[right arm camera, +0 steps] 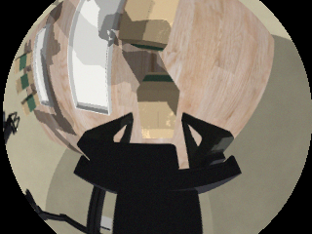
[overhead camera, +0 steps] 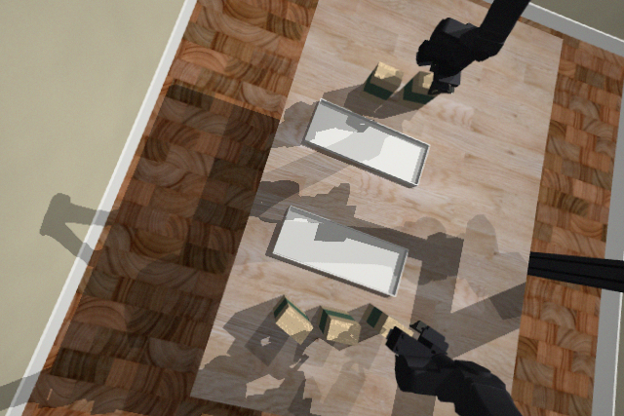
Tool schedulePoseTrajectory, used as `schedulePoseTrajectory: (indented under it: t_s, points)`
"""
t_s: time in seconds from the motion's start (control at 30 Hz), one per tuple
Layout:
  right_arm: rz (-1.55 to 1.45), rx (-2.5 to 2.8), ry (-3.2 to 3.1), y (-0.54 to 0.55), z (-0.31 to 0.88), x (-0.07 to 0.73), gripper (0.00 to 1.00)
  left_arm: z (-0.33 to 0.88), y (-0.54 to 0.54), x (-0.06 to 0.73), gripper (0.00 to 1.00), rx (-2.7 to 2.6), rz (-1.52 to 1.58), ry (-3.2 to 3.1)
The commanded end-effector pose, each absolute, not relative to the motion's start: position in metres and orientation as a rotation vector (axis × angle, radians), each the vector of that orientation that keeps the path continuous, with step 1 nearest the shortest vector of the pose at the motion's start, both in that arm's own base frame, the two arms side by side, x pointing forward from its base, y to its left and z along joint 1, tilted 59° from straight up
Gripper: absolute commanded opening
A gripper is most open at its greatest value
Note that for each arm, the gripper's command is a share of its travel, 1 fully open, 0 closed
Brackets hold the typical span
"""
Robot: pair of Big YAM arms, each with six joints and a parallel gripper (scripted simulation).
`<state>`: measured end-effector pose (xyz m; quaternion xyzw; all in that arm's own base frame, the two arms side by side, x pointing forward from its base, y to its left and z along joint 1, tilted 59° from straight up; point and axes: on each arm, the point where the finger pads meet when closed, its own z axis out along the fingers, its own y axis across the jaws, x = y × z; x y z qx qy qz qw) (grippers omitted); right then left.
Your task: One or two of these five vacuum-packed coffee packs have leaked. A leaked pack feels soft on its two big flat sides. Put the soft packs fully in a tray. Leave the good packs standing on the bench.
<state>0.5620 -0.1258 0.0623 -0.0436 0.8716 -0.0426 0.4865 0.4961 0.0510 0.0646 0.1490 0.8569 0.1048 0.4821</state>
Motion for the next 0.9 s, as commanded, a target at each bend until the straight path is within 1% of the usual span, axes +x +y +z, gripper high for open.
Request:
schedulePoseTrajectory:
  t_s: [0.0,0.47,0.57,0.7,0.87]
  points:
    - [-0.108,-0.103,2.094,-0.125,0.074,0.566,0.78,0.045,0.042,0.483,0.78,0.381,0.240,2.120]
    - [-0.098,-0.105,2.112,-0.123,0.052,0.583,0.78,0.048,0.048,0.489,0.78,0.358,0.248,2.115]
    - [-0.113,-0.096,2.090,-0.130,0.067,0.584,0.78,0.048,0.048,0.489,0.78,0.358,0.248,2.115]
    - [-0.099,-0.102,2.115,-0.124,0.048,0.588,0.78,0.048,0.048,0.489,0.78,0.358,0.248,2.115]
    - [-0.105,-0.103,2.119,-0.126,0.051,0.582,0.78,0.048,0.048,0.489,0.78,0.358,0.248,2.115]
